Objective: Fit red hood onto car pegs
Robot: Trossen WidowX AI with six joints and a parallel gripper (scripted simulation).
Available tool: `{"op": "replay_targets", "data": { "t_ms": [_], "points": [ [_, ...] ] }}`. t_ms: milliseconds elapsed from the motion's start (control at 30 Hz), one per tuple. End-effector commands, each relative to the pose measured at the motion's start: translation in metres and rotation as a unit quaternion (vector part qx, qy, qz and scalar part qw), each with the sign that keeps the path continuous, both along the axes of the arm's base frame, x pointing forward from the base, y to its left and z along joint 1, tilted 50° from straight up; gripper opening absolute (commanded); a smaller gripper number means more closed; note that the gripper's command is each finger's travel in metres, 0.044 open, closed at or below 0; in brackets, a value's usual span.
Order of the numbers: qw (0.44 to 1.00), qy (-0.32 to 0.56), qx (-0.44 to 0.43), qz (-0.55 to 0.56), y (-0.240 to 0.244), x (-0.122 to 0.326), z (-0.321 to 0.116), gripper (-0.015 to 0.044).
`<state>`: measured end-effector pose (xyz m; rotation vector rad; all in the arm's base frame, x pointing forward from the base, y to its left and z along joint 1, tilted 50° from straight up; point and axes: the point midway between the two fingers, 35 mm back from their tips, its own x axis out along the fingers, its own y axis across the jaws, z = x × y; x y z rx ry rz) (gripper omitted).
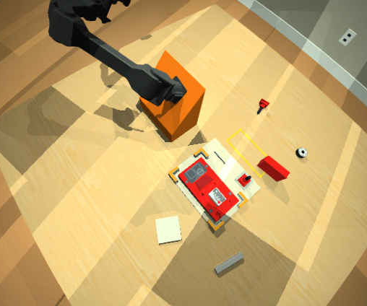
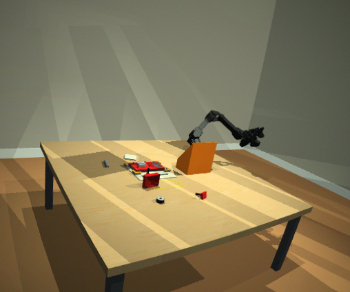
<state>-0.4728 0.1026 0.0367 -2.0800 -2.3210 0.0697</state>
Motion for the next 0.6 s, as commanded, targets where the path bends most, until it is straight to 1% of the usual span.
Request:
{"op": "replay_targets", "data": {
  "t_ms": [0,100,233,267,433,567],
  "points": [
    [1.0,0.0,0.0,0.001,0.0,0.0,0.0,0.0194],
    [1.0,0.004,-0.004,0.011,-0.008,-0.002,0.0,0.0116],
    [0.999,0.015,-0.017,0.039,-0.03,-0.007,0.001,0.0011],
    [0.999,0.018,-0.02,0.047,-0.036,-0.008,0.001,0.0],
    [0.995,0.031,-0.031,0.087,-0.072,-0.013,-0.002,0.0],
    [0.992,0.051,-0.046,0.108,-0.089,-0.014,0.0,0.0]
  ]
}}
